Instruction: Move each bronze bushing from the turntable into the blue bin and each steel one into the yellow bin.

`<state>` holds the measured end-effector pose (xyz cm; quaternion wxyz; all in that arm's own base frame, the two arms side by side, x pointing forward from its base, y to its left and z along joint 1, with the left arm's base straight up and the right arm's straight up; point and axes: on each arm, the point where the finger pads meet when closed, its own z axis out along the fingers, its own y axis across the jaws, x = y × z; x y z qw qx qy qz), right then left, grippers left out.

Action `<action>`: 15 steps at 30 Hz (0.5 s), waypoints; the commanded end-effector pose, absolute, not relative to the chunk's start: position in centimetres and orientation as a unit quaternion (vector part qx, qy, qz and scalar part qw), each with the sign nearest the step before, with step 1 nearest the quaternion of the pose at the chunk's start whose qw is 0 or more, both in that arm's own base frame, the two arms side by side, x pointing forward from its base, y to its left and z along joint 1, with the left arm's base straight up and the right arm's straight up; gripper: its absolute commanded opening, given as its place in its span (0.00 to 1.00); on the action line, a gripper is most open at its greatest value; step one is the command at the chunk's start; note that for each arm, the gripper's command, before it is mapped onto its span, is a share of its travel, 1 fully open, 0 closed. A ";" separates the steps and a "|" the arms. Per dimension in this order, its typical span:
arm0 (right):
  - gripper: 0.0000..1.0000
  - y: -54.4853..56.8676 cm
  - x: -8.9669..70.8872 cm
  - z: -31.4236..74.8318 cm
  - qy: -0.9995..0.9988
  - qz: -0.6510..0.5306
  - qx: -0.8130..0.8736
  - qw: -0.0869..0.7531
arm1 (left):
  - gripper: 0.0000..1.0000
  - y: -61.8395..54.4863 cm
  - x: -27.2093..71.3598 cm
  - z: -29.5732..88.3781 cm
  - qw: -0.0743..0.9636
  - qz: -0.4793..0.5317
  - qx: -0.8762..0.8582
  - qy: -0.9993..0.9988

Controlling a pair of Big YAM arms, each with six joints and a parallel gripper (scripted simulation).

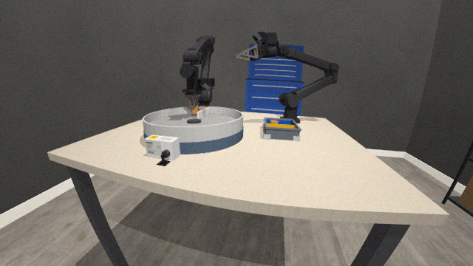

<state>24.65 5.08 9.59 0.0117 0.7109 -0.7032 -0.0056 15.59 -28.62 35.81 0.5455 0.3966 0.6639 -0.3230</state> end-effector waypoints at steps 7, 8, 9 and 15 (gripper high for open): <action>0.00 5.6 26.6 19.0 -0.700 0.014 0.714 -0.021 | 1.00 -28.5 15.7 38.0 0.561 -0.331 0.386 0.653; 0.00 5.6 26.6 19.5 -0.700 0.014 0.714 -0.022 | 1.00 -28.5 15.7 38.0 0.561 -0.331 0.386 0.653; 0.00 5.6 26.6 19.8 -0.700 0.014 0.714 -0.021 | 1.00 -28.5 15.7 38.0 0.561 -0.331 0.386 0.653; 0.00 5.7 26.8 19.7 -0.700 0.012 0.714 -0.018 | 1.00 -28.3 17.0 40.3 0.579 -0.331 0.364 0.650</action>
